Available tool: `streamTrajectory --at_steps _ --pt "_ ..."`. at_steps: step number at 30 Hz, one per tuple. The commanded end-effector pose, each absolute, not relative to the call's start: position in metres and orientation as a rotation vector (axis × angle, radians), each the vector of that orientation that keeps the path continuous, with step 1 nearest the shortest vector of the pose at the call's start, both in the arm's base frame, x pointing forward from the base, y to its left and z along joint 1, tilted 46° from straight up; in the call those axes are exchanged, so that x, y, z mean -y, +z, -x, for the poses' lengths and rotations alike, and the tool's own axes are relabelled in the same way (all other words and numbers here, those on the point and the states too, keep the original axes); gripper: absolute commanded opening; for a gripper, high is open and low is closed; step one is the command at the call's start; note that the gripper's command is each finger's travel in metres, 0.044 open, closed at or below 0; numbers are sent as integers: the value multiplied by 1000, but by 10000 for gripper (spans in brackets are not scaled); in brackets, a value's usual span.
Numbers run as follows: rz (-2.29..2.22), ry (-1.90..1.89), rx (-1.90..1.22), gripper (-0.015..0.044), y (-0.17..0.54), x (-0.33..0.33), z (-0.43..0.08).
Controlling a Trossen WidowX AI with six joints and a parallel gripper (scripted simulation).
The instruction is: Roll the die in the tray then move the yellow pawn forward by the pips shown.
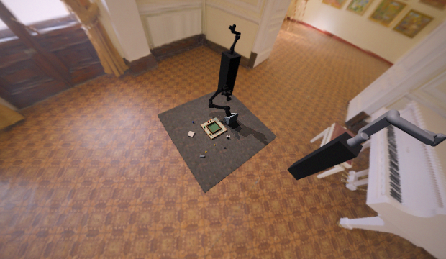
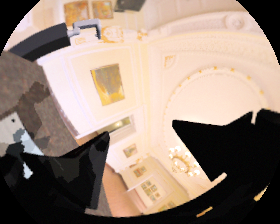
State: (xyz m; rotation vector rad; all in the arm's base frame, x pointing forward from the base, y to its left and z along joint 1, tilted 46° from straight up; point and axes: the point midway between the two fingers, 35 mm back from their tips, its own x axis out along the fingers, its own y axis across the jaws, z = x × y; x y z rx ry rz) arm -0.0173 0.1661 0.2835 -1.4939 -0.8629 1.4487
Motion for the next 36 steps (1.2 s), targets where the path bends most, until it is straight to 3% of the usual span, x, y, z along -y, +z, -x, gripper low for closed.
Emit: streamTrajectory --at_steps 1,5,14,23,36 --pt "1495 1448 852 374 283 -167 18" --pt "1517 1426 630 275 273 -189 22" --pt "1504 1248 17 275 219 -255 7" --pt "1369 904 -555 275 131 -300 -52" --pt "955 167 -1171 275 -30 -275 -157"
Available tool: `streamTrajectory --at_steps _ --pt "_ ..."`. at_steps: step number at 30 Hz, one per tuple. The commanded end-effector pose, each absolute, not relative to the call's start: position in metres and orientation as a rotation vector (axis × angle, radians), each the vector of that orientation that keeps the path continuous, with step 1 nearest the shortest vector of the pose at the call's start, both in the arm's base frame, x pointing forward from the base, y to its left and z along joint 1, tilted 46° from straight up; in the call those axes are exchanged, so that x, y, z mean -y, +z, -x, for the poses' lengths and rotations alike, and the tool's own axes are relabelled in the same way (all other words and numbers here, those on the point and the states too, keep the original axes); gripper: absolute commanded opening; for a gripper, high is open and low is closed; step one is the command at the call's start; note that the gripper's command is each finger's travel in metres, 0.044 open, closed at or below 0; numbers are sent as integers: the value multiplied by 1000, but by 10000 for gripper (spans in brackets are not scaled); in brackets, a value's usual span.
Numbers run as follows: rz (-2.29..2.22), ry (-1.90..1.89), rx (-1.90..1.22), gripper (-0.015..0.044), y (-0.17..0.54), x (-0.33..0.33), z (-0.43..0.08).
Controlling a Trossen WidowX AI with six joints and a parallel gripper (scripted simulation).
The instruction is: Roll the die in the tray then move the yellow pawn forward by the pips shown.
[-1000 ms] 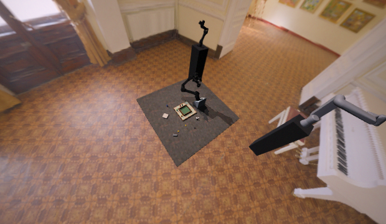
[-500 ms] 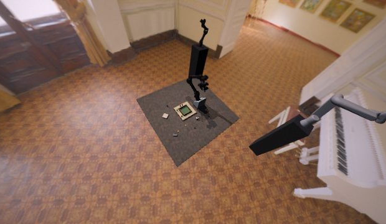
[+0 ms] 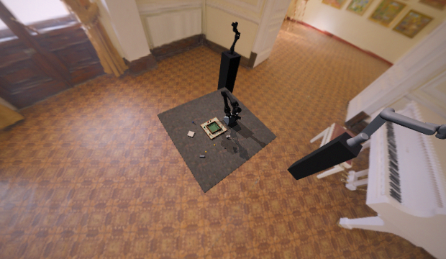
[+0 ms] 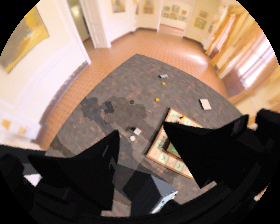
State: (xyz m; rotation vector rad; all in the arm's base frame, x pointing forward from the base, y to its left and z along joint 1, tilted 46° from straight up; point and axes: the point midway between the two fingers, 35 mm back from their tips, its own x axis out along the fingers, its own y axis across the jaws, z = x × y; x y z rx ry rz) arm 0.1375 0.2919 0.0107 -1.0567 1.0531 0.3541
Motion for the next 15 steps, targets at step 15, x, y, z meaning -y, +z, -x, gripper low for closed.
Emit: streamTrajectory --at_steps 15 --pt "549 -644 -1417 275 -174 -165 -191"
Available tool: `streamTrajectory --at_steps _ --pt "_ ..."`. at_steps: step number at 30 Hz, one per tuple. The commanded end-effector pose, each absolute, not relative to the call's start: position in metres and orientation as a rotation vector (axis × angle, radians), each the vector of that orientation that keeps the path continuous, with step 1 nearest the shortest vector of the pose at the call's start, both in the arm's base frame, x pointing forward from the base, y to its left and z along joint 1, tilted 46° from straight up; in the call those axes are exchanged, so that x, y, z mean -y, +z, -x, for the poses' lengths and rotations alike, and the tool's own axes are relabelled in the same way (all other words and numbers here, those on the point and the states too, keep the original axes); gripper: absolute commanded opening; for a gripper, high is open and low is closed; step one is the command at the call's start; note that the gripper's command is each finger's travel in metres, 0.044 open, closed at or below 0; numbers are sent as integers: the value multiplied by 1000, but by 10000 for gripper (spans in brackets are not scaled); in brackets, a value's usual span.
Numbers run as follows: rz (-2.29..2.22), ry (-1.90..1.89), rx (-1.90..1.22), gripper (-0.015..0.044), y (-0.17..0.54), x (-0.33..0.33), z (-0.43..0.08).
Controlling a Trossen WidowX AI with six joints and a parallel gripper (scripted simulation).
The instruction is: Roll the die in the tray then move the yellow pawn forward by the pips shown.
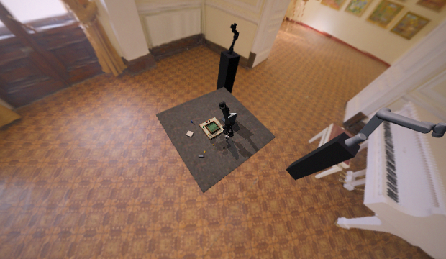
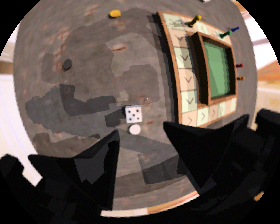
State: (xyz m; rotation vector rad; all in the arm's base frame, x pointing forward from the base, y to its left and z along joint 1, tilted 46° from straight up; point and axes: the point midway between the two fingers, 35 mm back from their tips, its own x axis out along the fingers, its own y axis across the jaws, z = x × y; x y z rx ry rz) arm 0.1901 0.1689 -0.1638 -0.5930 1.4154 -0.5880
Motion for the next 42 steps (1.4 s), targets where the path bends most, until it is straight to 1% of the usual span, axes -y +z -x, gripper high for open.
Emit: streamTrajectory --at_steps 1,35,41,42 --pt "549 -645 -1417 275 -174 -166 -195" --pt "550 -646 -1415 275 -208 -133 -200" --pt "550 -646 -1415 118 -208 -133 -200" --pt "550 -646 -1415 111 -208 -133 -200"
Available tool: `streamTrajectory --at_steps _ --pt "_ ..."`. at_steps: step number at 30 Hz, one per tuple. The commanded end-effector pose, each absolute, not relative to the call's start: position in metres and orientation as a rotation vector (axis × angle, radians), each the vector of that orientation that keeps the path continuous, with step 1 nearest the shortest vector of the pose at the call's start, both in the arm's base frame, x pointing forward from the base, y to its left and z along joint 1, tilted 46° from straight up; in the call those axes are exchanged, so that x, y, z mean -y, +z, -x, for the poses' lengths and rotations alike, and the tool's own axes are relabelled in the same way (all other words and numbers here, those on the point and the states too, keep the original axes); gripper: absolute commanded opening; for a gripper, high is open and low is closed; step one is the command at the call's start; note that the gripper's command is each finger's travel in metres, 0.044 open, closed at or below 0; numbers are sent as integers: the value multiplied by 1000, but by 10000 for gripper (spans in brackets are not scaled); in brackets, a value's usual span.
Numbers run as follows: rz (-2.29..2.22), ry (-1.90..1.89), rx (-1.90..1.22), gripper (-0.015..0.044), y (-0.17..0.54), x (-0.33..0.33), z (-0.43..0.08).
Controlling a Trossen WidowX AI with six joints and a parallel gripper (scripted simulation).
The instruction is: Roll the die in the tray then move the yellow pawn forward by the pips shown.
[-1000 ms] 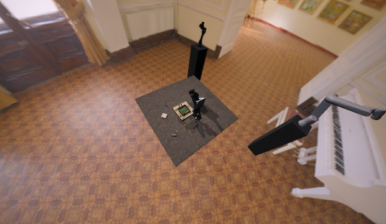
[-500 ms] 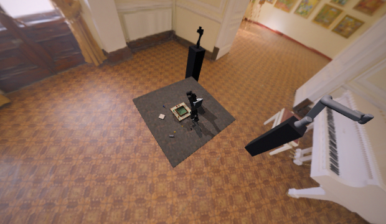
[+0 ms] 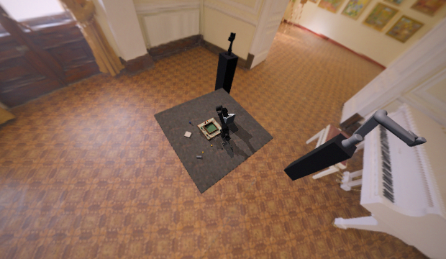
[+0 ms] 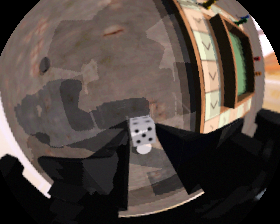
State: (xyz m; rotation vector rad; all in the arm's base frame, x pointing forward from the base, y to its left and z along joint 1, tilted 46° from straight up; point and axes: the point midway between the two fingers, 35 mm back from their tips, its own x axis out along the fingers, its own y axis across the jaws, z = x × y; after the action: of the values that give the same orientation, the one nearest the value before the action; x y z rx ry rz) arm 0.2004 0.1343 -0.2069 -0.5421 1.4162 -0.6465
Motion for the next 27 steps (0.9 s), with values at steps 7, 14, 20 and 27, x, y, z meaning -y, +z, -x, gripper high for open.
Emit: streamTrajectory --at_steps 7,14,20,27 --pt "550 -646 -1415 25 -207 -134 -200" --pt "547 -641 -1418 0 -167 -178 -197" --pt "548 -642 -1419 0 -124 -214 -185" --pt "561 -630 -1426 0 -117 -216 -185"
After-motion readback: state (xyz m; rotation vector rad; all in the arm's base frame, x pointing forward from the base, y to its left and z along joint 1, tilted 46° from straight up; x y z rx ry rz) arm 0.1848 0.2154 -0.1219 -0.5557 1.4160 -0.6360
